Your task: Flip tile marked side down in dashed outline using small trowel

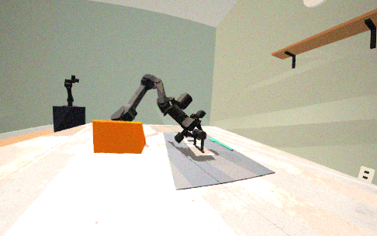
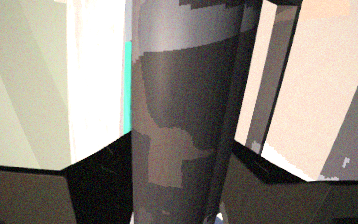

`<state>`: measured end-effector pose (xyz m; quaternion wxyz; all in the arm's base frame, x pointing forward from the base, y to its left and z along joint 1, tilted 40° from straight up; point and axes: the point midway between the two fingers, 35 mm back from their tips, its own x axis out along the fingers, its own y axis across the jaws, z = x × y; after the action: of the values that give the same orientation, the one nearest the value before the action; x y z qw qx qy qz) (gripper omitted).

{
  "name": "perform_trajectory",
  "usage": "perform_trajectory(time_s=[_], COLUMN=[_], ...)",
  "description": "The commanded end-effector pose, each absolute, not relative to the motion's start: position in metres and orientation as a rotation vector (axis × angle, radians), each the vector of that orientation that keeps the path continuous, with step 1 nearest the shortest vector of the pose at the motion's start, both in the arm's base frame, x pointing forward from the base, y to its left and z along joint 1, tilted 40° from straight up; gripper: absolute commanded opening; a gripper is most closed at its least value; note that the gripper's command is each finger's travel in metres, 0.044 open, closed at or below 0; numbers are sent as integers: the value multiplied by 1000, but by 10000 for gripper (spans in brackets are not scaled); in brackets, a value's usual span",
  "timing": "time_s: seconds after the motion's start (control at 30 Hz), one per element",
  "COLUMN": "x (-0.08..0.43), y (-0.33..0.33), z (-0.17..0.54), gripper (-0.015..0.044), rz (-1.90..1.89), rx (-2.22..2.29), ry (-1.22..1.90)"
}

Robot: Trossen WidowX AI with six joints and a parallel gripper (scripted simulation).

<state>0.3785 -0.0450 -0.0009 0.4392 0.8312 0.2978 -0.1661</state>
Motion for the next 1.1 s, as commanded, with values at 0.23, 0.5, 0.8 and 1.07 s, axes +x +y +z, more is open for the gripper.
perform_trajectory(time_s=[0.23, 0.5, 0.8, 1.07], x=[379, 379, 379, 379], y=[-44, -52, -48, -34], z=[8, 29, 56, 76], gripper=[0, 0, 0, 0], rz=[-383, -372, -372, -372], rx=[2131, 2163, 2164, 2164], ry=[763, 774, 775, 775])
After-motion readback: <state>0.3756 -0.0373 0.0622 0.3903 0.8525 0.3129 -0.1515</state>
